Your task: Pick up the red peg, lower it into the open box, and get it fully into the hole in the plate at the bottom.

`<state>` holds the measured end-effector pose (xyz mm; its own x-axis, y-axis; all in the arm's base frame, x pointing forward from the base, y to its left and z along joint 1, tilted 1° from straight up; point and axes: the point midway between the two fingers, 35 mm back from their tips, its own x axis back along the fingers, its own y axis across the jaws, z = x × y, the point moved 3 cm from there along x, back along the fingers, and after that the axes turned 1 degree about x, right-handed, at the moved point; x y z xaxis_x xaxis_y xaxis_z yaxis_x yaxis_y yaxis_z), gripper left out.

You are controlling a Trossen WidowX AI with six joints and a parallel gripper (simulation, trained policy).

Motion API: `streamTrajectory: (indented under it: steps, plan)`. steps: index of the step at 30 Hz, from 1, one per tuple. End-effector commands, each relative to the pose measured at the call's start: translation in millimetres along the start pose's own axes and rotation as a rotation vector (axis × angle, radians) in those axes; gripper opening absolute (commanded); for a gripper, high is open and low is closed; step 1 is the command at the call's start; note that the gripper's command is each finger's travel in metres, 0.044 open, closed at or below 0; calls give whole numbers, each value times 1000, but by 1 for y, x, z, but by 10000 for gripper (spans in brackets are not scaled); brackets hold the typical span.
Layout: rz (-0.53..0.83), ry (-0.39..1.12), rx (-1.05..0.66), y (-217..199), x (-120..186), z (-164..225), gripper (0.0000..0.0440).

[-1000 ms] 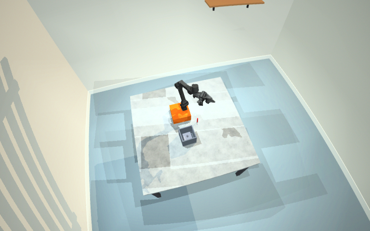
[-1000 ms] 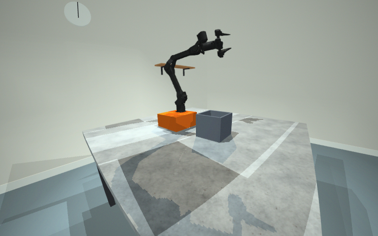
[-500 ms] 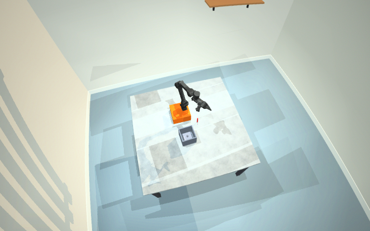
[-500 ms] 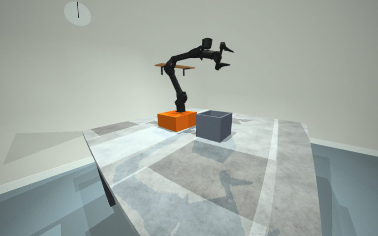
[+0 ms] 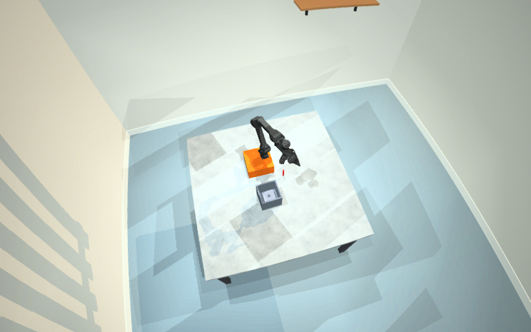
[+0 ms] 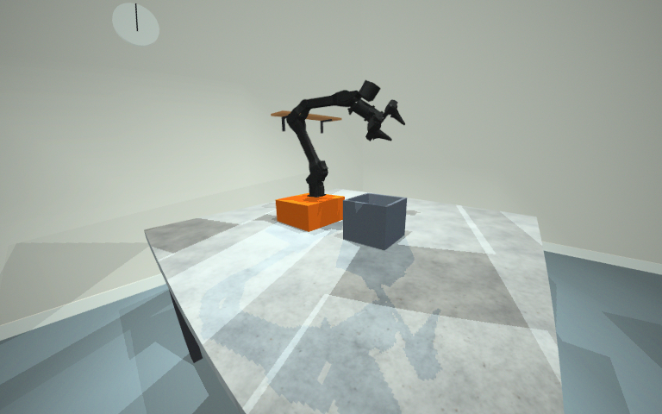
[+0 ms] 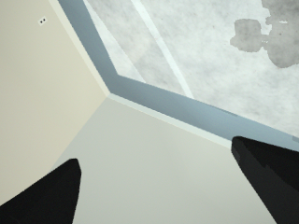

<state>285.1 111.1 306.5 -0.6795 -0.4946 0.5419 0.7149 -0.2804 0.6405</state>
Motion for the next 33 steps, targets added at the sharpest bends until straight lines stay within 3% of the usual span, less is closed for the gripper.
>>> streamTrajectory:
  steps: [1, 15, 33]
  plan:
    - [73, -25, -33, -16, -5, -3, 440]
    - [408, -186, -105, -93, -19, -18, 440]
    - [724, -413, -24, -164, -28, -59, 440]
